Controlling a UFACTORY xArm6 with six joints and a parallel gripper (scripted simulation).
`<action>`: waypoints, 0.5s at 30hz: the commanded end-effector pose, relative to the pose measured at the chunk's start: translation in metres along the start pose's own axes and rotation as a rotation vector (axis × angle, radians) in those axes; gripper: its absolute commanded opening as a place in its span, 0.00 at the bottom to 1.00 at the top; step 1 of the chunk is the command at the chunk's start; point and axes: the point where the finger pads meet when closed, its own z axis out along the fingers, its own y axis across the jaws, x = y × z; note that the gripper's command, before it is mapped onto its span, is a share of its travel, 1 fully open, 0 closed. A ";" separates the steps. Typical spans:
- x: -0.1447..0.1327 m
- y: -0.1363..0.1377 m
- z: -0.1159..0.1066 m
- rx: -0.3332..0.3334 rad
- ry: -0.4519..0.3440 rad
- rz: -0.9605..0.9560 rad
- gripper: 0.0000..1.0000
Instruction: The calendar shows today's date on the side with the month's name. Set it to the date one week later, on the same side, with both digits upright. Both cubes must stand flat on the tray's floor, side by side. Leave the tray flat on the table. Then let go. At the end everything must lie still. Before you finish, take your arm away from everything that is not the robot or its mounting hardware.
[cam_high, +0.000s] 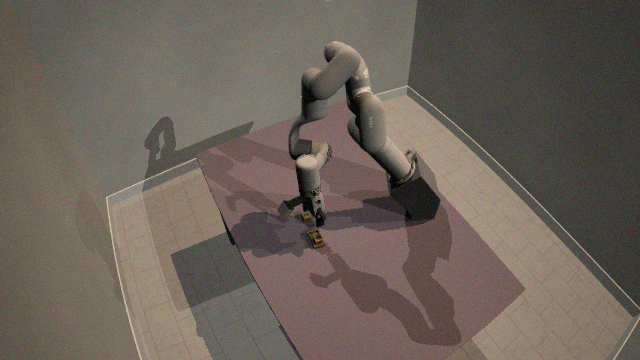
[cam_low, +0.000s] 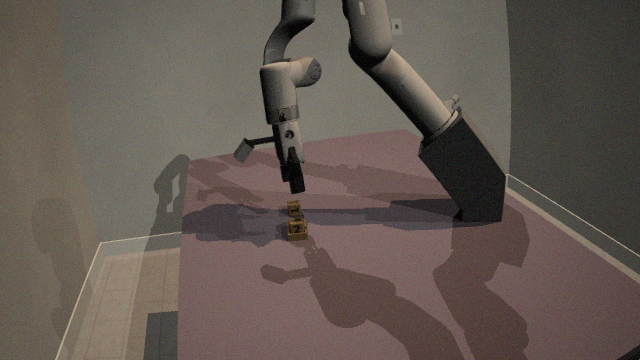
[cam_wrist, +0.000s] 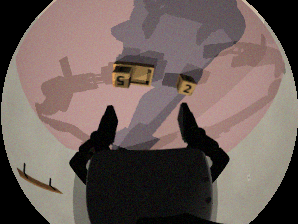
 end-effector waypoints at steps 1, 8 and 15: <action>0.000 0.005 0.001 -0.012 0.015 0.143 1.00; -0.001 0.014 0.002 -0.009 0.018 0.360 1.00; -0.003 0.022 0.003 -0.007 0.021 0.570 1.00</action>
